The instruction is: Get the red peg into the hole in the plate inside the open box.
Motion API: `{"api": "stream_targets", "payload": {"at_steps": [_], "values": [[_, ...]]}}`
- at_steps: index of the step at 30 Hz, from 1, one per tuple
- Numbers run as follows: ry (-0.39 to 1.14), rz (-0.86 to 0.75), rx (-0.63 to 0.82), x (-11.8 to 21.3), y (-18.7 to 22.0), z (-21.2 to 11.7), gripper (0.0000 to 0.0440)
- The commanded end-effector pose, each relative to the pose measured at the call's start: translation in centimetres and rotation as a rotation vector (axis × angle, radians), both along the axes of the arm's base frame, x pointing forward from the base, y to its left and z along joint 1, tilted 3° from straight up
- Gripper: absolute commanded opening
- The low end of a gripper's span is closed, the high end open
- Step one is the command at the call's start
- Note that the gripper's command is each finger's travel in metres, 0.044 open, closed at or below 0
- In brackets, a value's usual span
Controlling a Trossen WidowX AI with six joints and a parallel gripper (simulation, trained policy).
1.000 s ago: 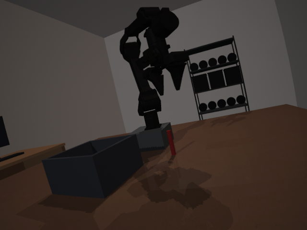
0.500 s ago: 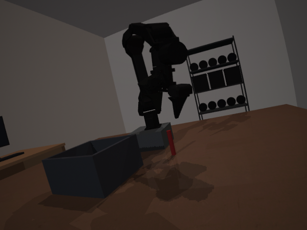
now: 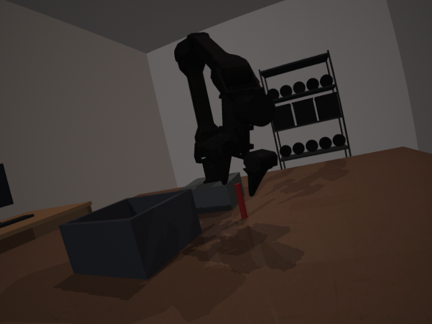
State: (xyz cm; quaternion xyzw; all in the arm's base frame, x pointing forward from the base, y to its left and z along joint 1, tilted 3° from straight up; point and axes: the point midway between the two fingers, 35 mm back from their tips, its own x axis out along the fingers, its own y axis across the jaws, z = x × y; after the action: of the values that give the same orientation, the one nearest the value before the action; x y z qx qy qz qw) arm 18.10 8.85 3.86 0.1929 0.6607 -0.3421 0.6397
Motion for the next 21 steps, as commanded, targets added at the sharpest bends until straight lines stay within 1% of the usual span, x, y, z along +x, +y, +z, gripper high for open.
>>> {"api": "stream_targets", "payload": {"at_steps": [1,5,7,8,15,21], "values": [[-0.001,0.019,-0.025,0.0,-0.4,-2.0,0.044],[-0.012,0.032,-0.036,0.1,-0.6,-3.5,0.0439],[-0.013,0.038,-0.042,0.0,-0.8,-4.1,0.0425],[-0.013,0.04,-0.044,0.0,-0.8,-4.4,0.0408],[0.009,0.046,-0.059,-0.5,-1.2,-6.1,0.0229],[0.042,0.044,-0.077,-0.8,-1.5,-6.3,0.0072]]}}
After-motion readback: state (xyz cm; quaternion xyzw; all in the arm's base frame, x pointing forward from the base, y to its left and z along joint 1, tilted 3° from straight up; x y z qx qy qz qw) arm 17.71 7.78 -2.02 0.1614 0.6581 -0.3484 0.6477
